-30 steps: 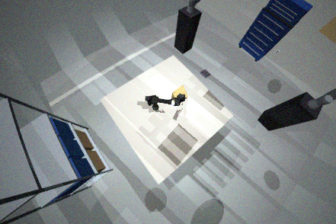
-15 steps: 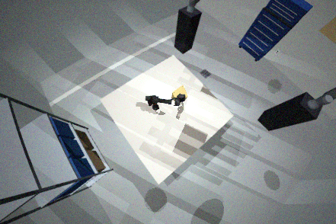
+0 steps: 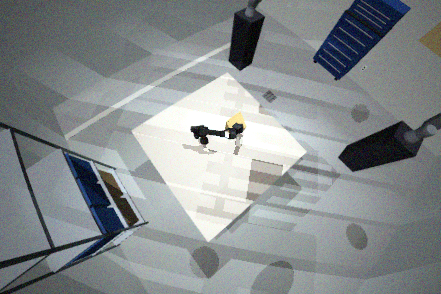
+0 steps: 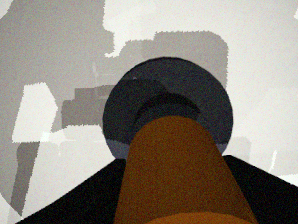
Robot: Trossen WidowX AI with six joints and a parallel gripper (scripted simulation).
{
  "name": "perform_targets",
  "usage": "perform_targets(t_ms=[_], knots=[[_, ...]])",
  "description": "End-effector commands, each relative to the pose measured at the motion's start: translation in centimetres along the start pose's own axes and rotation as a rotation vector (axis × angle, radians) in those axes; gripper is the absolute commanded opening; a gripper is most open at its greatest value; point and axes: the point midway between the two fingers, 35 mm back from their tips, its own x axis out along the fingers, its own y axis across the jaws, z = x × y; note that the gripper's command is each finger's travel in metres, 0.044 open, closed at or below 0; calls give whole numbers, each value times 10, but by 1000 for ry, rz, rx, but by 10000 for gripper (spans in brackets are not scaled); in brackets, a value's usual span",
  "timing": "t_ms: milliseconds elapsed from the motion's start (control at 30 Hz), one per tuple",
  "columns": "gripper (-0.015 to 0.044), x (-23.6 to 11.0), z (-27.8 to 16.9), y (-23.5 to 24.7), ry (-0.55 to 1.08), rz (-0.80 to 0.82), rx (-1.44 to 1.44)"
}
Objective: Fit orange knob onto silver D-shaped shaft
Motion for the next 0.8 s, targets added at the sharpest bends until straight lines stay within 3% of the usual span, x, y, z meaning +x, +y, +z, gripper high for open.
perform_targets(t_ms=[0,767], knots=[[0,-2,2,1,-7,-1,-1],[0,2,-2,-1,-7,-1,-1]])
